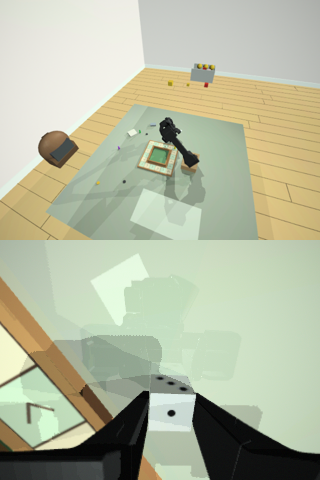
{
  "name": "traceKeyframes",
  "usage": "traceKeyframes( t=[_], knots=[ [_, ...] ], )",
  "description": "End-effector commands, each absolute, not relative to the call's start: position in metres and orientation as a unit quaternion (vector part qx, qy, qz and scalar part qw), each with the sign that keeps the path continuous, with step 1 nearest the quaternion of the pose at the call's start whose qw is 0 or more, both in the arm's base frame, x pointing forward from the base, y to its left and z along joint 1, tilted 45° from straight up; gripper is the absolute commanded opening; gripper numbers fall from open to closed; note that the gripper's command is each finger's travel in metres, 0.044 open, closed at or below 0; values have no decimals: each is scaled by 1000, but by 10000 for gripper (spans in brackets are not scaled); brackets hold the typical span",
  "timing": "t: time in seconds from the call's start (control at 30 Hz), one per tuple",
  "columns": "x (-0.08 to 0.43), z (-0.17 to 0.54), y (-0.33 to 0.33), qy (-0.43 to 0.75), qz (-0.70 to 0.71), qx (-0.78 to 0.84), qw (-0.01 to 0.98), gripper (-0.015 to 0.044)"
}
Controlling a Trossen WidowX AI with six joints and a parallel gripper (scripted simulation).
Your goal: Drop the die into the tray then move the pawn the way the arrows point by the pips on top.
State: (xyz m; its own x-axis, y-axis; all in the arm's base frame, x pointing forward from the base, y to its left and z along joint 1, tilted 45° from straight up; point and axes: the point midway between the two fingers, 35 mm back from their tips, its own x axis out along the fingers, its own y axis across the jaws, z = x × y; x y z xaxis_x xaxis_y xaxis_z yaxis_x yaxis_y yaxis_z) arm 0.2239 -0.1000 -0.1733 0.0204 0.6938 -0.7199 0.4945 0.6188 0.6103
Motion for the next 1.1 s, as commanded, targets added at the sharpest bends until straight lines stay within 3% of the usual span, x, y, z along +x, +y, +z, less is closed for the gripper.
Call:
traceKeyframes(
  t=[0.0, 0.17, 0.77, 1.07],
  knots=[
    [223, -174, -99, 694, 87, 431, 570, 71],
    [223, -173, -103, 696, 79, 426, 572, 0],
    [216, -94, -187, 695, 83, 429, 571, 0],
    [220, -86, -185, 697, 71, 439, 563, 0]
  ],
)
